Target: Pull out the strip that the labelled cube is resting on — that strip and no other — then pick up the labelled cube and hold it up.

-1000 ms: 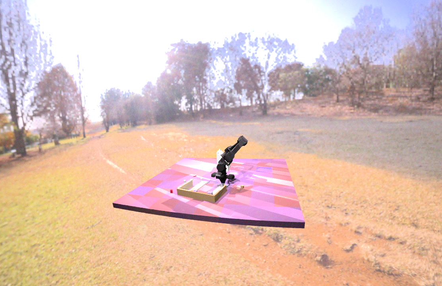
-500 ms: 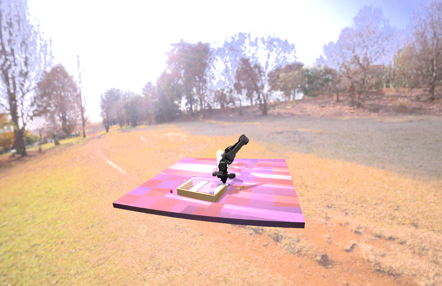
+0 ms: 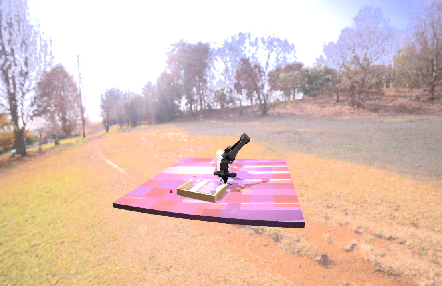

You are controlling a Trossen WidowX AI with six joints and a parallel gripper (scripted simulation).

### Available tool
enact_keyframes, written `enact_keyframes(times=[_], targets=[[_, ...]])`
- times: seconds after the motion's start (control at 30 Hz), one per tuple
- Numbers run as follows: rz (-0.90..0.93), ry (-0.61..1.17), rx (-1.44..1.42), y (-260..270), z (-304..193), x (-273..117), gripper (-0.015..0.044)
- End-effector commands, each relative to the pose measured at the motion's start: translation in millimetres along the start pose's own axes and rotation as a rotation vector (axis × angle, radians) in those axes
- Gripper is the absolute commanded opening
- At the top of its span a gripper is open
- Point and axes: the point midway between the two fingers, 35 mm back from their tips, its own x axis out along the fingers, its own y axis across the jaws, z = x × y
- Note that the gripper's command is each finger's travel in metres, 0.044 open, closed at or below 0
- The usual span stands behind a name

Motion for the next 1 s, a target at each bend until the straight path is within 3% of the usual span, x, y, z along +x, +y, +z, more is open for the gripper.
enact_keyframes(times=[0.0, 0.97], targets=[[-0.009, 0.026, 0.012, -3, -14, 8, 0.0000], [-0.009, 0.028, 0.013, -4, -56, 7, 0.0000]])
